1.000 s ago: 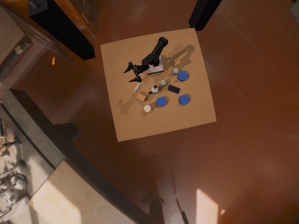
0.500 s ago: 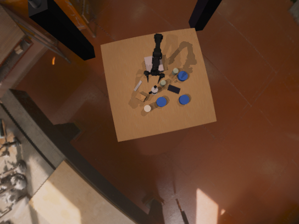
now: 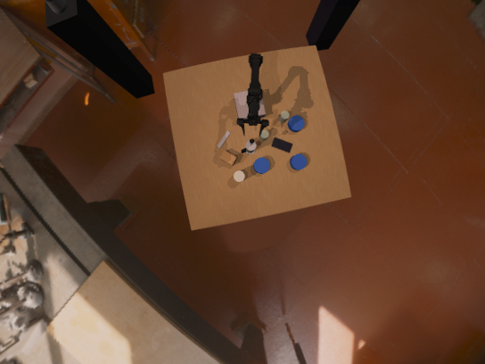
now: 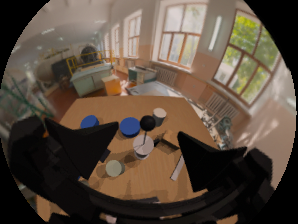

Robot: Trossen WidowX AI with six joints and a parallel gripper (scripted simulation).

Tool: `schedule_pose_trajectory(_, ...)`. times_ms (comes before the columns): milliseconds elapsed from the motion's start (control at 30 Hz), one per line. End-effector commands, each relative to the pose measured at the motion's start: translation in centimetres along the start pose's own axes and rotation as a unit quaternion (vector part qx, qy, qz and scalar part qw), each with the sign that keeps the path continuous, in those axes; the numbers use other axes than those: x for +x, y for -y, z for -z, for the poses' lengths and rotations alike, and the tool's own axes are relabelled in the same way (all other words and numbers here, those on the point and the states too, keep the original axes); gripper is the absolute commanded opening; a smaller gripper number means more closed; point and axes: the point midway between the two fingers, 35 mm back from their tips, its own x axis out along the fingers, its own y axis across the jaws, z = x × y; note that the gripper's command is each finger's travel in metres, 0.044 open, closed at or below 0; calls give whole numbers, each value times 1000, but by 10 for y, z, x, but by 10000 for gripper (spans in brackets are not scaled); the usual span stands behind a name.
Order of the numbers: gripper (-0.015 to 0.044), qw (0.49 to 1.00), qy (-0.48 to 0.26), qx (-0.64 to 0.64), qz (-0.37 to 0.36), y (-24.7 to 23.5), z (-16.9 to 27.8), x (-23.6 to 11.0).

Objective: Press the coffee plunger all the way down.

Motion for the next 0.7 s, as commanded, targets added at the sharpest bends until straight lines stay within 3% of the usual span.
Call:
schedule_pose_trajectory(0,440,1000,3,-3,-3,-1,1,3)
schedule_pose_trajectory(667,440,1000,4,-3,-4,-2,1,35)
